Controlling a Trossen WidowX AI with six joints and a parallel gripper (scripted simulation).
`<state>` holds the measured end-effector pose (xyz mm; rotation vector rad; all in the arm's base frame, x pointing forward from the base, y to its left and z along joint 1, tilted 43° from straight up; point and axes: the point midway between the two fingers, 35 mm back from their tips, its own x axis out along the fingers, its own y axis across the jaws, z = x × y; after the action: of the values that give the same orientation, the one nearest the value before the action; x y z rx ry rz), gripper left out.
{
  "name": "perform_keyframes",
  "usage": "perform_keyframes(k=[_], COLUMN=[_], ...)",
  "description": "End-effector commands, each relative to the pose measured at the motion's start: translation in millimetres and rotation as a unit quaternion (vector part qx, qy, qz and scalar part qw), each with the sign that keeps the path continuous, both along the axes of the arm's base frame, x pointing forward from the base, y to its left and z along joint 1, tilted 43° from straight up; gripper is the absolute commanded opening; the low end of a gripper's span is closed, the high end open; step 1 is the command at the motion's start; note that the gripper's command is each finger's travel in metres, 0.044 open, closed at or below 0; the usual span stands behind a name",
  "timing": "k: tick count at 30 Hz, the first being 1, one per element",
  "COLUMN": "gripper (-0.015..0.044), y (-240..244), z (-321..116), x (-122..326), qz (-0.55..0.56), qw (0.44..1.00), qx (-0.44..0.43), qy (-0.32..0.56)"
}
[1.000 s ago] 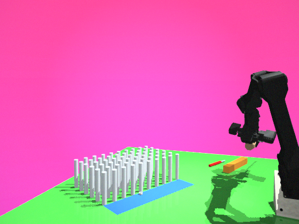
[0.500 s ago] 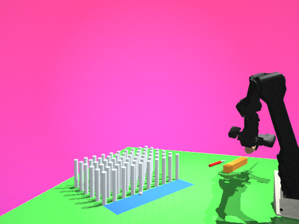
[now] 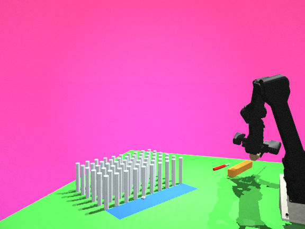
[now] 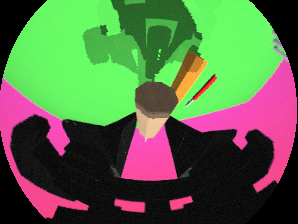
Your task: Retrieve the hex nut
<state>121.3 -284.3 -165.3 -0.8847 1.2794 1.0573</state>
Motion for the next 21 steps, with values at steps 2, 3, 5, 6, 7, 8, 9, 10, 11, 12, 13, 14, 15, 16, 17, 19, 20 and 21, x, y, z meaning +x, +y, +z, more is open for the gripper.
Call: perform_keyframes(k=[2, 3, 5, 6, 7, 8, 9, 10, 11, 12, 13, 14, 15, 16, 17, 19, 20, 21], gripper=[0.0000, 0.0000, 0.0000, 0.0000, 0.0000, 0.0000, 0.0000, 0.0000, 0.0000, 0.0000, 0.0000, 0.0000, 0.0000, 0.0000, 0.0000, 0.0000, 0.0000, 0.0000], y=[3, 4, 5, 6, 7, 7, 8, 9, 10, 10, 11, 12, 13, 13, 14, 16, 16, 17], z=[-4, -5, -6, -7, -8, -8, -9, -10, -11, -11, -12, -13, -14, -14, -15, -16, -17, -18], x=[0, 1, 1, 1, 1, 1, 1, 1, 1, 1, 1, 1, 1, 1, 1, 1, 1, 1], qz=[-0.002, -0.002, -0.002, -0.002, -0.002, -0.002, -0.002, -0.002, -0.002, -0.002, -0.002, -0.002, -0.002, -0.002, -0.002, -0.002, -0.002, -0.002], qw=[1.000, 1.000, 1.000, 1.000, 1.000, 1.000, 1.000, 1.000, 1.000, 1.000, 1.000, 1.000, 1.000, 1.000, 1.000, 1.000, 1.000, 1.000], qx=[-0.001, -0.001, -0.001, -0.001, -0.001, -0.001, -0.001, -0.001, -0.001, -0.001, -0.001, -0.001, -0.001, -0.001, -0.001, -0.001, -0.001, -0.001], qy=[-0.001, -0.001, -0.001, -0.001, -0.001, -0.001, -0.001, -0.001, -0.001, -0.001, -0.001, -0.001, -0.001, -0.001, -0.001, -0.001, -0.001, -0.001])
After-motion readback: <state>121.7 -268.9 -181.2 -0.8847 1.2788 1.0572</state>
